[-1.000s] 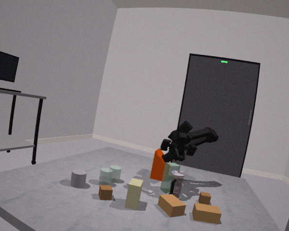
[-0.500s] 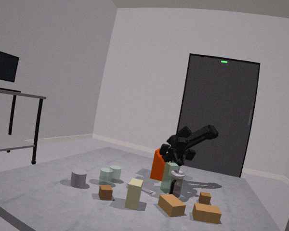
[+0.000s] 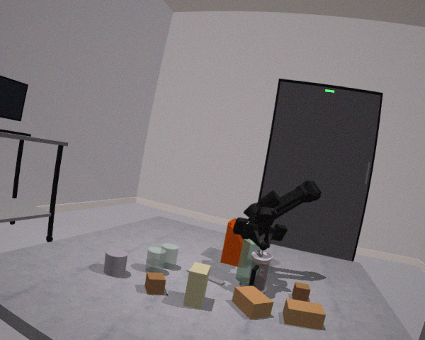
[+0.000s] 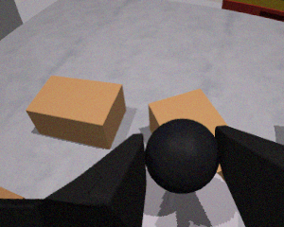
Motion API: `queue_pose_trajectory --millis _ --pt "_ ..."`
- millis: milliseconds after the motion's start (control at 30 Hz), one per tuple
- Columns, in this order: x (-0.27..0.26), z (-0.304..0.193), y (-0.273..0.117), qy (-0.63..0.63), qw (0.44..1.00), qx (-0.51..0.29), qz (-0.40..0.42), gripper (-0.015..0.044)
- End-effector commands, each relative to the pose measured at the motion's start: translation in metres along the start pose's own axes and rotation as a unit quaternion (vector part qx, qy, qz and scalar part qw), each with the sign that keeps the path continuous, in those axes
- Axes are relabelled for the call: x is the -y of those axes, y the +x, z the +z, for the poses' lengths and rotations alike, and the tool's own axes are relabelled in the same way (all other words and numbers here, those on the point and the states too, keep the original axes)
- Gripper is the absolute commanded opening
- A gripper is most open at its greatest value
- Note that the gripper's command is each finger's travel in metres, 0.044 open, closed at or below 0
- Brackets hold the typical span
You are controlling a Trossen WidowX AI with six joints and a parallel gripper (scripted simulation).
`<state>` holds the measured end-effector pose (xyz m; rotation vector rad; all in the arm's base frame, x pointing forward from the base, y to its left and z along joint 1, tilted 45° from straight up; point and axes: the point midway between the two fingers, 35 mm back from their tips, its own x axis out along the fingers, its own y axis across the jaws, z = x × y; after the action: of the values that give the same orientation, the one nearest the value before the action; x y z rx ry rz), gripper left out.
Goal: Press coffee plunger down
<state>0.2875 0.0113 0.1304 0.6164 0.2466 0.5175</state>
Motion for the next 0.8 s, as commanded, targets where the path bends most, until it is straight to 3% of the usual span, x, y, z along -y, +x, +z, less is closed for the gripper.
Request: queue_pose_trajectory --millis 0,767 --pt "-0.0009 -0.0092 0.0032 0.016 1.0 -0.016 0.007 0.0116" --pt "0.0033 -0.0073 0.0046 0.016 1.0 -0.016 0.007 0.0116"
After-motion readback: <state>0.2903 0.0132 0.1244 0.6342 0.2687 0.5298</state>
